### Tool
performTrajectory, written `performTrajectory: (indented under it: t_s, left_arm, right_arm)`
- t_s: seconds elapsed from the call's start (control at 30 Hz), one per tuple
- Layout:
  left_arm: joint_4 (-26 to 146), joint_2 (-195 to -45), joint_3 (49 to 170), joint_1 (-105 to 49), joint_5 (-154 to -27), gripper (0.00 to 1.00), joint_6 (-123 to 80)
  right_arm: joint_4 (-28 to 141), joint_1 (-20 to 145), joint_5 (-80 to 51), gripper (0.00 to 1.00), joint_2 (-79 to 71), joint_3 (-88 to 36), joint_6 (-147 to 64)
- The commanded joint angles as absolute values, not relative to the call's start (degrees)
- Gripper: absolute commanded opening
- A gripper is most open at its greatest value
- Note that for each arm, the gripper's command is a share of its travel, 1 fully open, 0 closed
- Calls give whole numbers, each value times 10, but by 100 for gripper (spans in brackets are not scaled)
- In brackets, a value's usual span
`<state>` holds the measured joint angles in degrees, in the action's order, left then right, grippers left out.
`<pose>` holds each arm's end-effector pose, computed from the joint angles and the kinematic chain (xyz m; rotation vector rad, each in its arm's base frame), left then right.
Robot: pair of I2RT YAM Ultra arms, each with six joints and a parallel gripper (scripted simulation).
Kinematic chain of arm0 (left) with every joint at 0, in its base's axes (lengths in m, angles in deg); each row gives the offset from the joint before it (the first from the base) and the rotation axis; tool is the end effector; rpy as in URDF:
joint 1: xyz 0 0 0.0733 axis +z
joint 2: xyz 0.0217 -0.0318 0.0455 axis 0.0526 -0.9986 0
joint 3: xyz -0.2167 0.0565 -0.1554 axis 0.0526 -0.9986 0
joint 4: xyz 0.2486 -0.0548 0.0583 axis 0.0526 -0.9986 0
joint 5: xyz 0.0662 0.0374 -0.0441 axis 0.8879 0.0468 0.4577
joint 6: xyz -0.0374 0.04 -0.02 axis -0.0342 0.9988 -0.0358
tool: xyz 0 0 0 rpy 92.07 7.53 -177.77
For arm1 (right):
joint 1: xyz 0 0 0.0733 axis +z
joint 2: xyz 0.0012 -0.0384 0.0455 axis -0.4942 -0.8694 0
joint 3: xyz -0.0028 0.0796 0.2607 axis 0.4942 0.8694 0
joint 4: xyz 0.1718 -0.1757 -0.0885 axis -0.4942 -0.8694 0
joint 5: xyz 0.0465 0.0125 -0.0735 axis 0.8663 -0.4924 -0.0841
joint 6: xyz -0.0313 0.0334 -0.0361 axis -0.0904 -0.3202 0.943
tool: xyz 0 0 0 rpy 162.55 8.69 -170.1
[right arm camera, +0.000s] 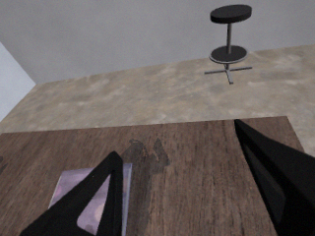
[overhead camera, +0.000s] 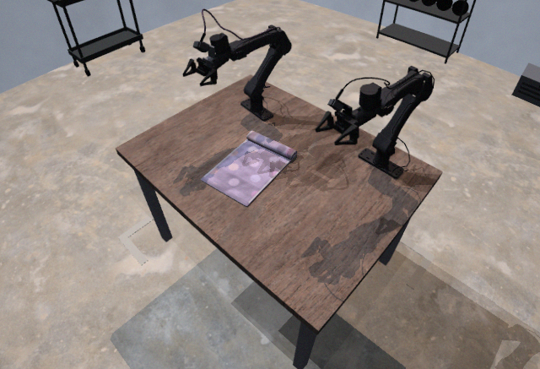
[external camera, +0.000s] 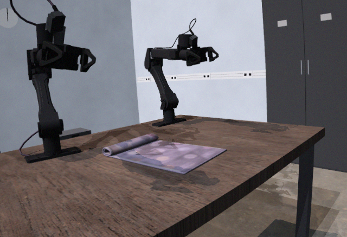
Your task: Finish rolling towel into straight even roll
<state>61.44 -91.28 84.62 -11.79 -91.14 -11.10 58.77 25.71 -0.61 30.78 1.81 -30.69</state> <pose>0.2281 -0.0367 0.3494 0.3027 1.6831 -0.0535 0.2100 -0.0001 0.3446 -0.3395 1.6543 0.0750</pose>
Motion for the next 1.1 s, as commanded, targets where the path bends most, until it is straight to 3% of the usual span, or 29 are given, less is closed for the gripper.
performTrajectory:
  t_s: [0.0, 0.3, 0.53, 1.07]
  left_arm:
    - [601, -893, 819, -154, -929, 99, -65]
    - [583, -908, 756, -284, -925, 99, 19]
    - [580, -951, 741, -361, -915, 99, 56]
    - [598, -1172, 790, -512, -915, 98, 124]
  right_arm:
    - [568, 242, 88, 99, 343, 51, -235]
    - [472, 235, 245, 99, 391, 130, -42]
    - [378, 260, 292, 99, 387, 150, 105]
    - [242, 460, 214, 98, 302, 178, 349]
